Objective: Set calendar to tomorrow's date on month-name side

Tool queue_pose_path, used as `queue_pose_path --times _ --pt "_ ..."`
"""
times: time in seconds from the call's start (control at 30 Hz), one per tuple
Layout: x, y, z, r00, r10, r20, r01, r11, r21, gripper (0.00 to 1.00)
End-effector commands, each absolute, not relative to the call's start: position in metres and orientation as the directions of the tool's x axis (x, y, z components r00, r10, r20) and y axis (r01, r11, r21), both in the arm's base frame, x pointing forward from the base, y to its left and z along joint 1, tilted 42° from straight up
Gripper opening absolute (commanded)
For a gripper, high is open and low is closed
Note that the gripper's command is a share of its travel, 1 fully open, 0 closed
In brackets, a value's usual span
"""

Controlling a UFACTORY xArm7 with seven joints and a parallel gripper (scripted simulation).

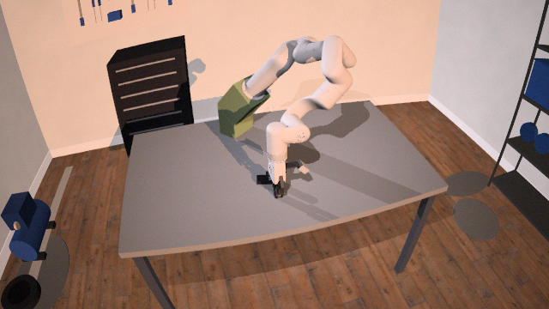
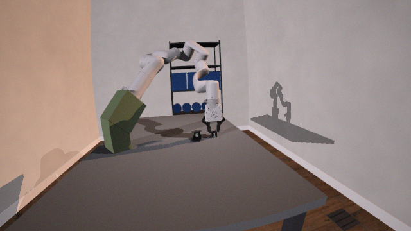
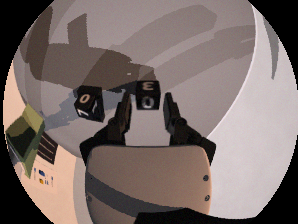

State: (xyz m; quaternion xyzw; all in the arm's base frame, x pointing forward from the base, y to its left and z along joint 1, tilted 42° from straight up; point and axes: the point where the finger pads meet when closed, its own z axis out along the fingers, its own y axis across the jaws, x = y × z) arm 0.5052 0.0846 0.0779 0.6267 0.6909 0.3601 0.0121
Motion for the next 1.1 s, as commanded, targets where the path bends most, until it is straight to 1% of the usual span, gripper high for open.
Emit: queue_pose_path --times 0.0,0.37,1.07 --pt "0.509 0.086 0.074 -0.212 0.875 0.435 0.856 -0.048 0.515 0.49" --pt "0.518 0.095 0.061 -0.212 0.875 0.435 0.856 -0.048 0.515 0.49" --pt "0.518 0.095 0.060 -0.212 0.875 0.435 0.856 -0.048 0.515 0.49"
